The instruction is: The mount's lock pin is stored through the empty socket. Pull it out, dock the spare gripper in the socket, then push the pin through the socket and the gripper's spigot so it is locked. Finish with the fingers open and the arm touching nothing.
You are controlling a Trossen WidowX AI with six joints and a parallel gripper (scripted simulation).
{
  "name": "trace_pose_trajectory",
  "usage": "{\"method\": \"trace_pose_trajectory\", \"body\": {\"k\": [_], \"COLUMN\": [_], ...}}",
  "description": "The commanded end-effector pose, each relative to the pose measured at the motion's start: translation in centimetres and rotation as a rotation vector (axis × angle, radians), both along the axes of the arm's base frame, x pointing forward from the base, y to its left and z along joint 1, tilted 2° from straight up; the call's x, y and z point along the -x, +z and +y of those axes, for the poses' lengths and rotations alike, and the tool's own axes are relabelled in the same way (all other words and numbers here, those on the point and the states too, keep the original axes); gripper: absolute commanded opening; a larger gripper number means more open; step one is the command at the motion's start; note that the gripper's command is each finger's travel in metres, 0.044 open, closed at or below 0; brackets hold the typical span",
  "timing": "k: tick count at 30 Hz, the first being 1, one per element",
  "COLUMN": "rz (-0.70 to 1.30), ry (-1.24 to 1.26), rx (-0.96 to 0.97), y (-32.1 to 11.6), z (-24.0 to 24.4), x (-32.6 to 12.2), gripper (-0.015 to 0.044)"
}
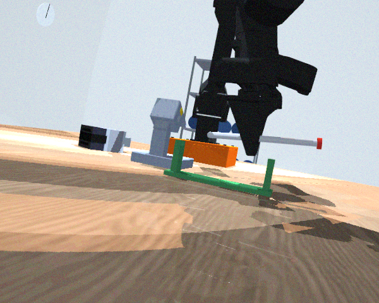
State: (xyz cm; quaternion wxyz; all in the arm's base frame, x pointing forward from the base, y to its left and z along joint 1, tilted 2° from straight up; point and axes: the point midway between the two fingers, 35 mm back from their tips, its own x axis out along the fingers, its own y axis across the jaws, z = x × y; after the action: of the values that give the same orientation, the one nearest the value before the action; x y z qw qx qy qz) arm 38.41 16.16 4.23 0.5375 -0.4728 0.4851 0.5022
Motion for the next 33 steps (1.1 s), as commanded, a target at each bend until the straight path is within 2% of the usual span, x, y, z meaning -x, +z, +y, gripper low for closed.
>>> {"method": "trace_pose_trajectory", "body": {"k": [1,23,33], "rz": [0.002,0.001,0.002], "ry": [0.000,0.009,0.010], "rx": [0.001,0.006,0.008], "y": [-0.1,1.4,0.5], "z": [0.0,-5.6,-5.8], "x": [0.0,-0.3,-0.3], "gripper": [0.0000,0.0000,0.0000]}}
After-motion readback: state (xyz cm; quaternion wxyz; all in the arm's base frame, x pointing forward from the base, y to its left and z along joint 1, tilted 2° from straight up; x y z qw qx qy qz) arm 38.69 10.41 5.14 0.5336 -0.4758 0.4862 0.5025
